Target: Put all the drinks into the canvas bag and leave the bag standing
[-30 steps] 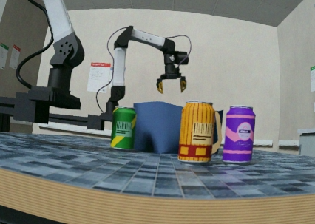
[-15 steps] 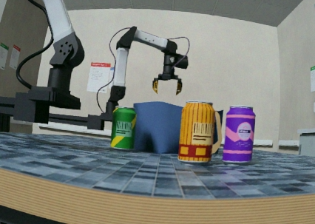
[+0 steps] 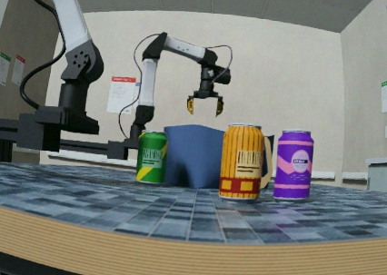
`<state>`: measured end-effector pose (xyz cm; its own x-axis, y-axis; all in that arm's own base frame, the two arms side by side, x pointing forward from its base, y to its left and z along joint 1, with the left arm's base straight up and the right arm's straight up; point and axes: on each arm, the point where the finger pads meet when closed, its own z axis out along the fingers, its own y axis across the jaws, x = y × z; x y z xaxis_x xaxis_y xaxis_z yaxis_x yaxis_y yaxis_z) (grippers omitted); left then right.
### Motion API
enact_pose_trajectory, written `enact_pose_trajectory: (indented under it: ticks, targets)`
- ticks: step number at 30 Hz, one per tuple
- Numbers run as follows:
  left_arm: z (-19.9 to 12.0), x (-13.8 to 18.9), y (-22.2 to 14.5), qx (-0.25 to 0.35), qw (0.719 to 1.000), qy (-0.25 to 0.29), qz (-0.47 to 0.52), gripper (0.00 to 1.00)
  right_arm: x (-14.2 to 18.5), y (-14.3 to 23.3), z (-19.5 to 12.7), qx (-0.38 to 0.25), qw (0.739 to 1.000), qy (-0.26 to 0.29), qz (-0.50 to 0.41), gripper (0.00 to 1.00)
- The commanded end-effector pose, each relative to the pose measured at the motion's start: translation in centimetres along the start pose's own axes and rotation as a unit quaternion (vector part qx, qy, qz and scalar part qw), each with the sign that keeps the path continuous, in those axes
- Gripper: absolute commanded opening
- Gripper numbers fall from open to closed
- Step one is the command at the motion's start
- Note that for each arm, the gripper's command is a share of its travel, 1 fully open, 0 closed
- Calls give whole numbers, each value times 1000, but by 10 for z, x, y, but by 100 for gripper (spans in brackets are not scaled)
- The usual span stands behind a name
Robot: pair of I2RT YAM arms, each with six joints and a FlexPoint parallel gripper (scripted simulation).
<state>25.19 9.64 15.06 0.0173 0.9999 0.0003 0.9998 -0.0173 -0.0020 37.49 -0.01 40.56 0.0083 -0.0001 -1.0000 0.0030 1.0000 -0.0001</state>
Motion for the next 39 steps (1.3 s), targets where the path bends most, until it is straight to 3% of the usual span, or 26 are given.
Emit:
enact_pose_trajectory:
  ticks: [1, 11, 14, 16, 28, 31, 39]
  targets:
    - [-13, -1, 5, -30, 1000, 6, -3, 100, 29, 11, 3, -19, 999, 42, -8, 84]
    - [-13, -1, 5, -29, 1000, 6, -3, 100, 108, 68, -18, -107, 982, 146, -45, 84]
    - [-13, -1, 5, -29, 1000, 6, -3, 100, 105, 70, -19, -103, 983, 143, -44, 84]
    - [-13, -1, 5, -29, 1000, 6, -3, 100, 132, 81, -27, -123, 975, 177, -56, 84]
    - [-13, -1, 5, -29, 1000, 6, -3, 100, 246, 138, -94, -249, 905, 321, -125, 84]
    - [-13, -1, 5, -29, 1000, 6, -3, 100, 245, 140, -95, -246, 906, 321, -125, 84]
    - [-13, -1, 5, -29, 1000, 6, -3, 100, 320, 154, -165, -328, 827, 416, -187, 84]
